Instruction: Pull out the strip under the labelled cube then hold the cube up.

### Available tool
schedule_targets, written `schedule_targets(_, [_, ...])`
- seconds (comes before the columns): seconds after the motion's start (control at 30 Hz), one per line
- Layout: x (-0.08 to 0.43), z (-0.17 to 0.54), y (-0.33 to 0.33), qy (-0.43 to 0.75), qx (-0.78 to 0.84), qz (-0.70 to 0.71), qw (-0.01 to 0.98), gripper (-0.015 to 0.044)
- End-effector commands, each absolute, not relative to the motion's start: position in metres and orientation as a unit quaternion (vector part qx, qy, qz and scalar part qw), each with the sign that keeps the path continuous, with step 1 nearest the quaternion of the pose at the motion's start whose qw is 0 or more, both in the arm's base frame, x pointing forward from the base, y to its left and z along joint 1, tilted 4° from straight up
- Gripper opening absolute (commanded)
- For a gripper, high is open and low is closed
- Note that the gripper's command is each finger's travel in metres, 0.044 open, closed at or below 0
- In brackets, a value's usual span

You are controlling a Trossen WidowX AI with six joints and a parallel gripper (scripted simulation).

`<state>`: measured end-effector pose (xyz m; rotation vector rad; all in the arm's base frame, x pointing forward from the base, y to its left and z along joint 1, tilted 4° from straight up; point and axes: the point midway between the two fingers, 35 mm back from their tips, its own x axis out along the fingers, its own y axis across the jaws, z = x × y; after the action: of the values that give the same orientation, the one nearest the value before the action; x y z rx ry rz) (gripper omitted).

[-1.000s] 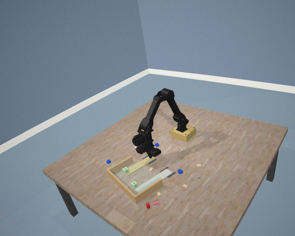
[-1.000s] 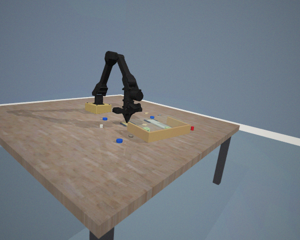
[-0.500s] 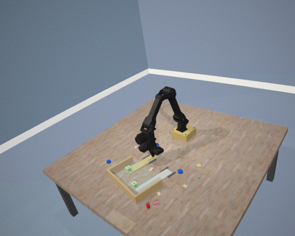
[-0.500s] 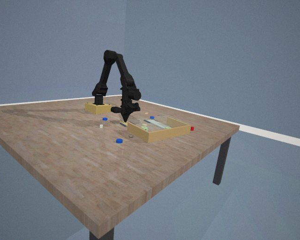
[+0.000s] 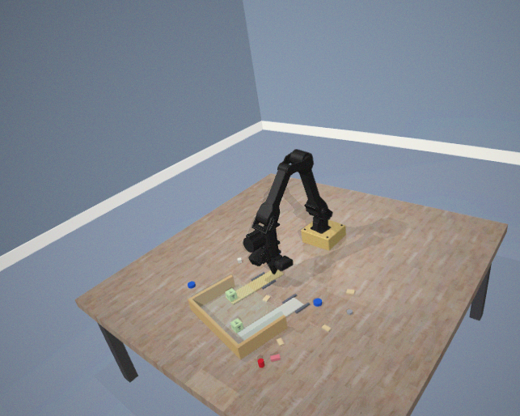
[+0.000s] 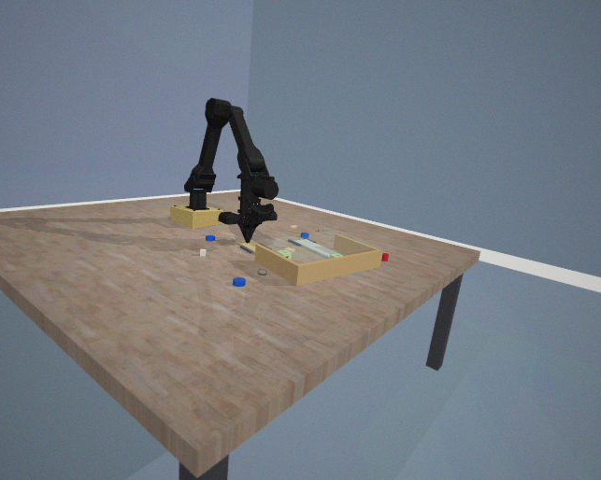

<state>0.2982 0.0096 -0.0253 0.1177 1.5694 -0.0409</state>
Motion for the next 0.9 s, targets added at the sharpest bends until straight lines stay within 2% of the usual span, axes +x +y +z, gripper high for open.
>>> schedule_targets(0.0, [0.284,-0.031,0.010,0.716,0.054,-0.020,0.696,0.0000])
schedule_targets(0.87, [0.246,-0.030,0.014,0.717,0.054,-0.020,0.694,0.0000])
